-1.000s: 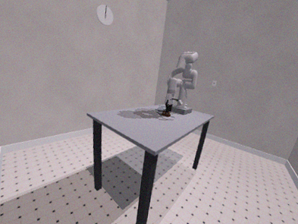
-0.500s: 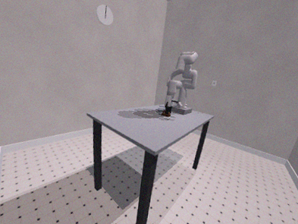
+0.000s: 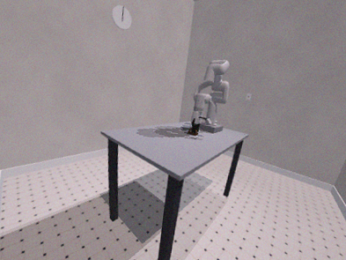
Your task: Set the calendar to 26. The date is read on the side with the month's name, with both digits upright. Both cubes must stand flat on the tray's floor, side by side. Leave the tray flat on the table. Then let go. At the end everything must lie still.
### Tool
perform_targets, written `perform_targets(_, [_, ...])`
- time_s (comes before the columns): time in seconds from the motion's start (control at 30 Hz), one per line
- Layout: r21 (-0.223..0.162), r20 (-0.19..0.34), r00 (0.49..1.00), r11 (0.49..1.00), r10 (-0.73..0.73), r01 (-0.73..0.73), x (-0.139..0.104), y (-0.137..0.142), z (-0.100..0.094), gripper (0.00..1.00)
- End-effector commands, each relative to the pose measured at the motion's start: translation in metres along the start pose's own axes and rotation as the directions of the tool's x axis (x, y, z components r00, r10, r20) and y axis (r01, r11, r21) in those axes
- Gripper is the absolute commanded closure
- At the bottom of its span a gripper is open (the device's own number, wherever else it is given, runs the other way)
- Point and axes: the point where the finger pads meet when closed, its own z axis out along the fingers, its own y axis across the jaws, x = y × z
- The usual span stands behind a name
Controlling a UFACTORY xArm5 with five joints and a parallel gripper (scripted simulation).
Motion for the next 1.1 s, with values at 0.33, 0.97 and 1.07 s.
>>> perform_targets(0.33, [-0.003,0.000,1.000,1.000,0.000,0.000,0.0000,0.0011,-0.0007,0.53])
perform_targets(0.97, [-0.003,0.000,1.000,1.000,0.000,0.000,0.0000,0.0011,-0.0007,0.73])
perform_targets(1.07, [-0.003,0.000,1.000,1.000,0.000,0.000,0.0000,0.0011,-0.0007,0.73])
